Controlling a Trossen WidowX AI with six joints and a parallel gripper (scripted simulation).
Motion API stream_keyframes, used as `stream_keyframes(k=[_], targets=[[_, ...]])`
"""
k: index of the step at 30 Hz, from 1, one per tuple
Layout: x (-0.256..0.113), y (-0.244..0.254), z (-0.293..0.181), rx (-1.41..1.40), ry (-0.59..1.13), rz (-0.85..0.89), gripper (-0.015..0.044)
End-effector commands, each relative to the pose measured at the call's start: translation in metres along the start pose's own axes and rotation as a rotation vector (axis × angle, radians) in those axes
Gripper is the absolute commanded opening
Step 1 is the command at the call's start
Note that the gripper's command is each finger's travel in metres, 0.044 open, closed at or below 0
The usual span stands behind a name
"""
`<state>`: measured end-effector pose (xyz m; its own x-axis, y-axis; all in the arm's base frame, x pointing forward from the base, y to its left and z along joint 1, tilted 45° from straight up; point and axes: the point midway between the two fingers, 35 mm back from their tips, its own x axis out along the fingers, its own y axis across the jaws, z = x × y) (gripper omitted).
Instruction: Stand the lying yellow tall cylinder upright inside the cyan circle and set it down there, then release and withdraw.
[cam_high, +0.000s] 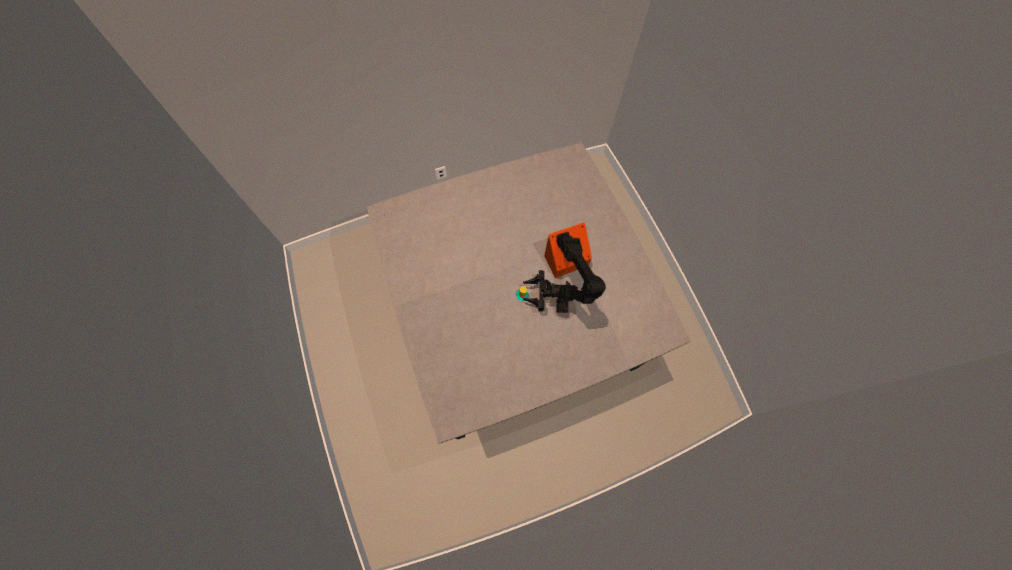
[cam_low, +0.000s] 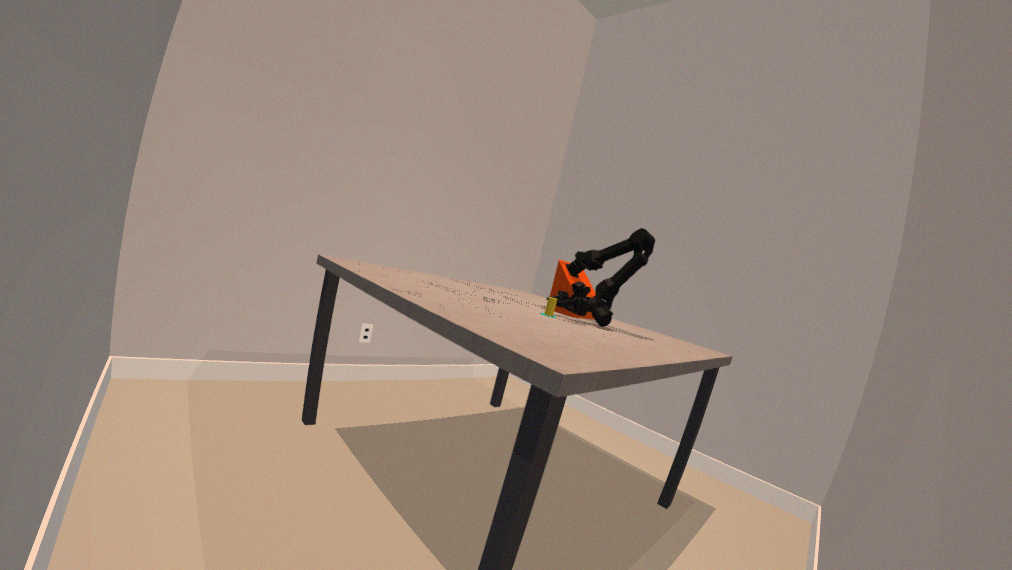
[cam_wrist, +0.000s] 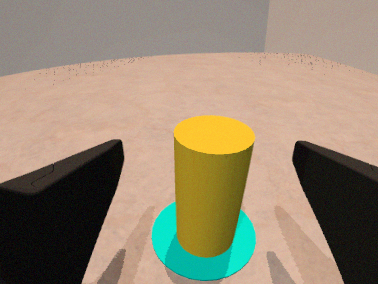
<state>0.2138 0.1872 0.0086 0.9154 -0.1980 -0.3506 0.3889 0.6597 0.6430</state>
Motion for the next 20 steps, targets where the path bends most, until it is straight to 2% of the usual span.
stream_keyframes(k=[1,20], targets=[[-0.001,0.002,0.006,0.006,-0.002,0.001,0.0400],[-0.009,0.002,0.080,0.013,-0.008,0.006,0.0400]])
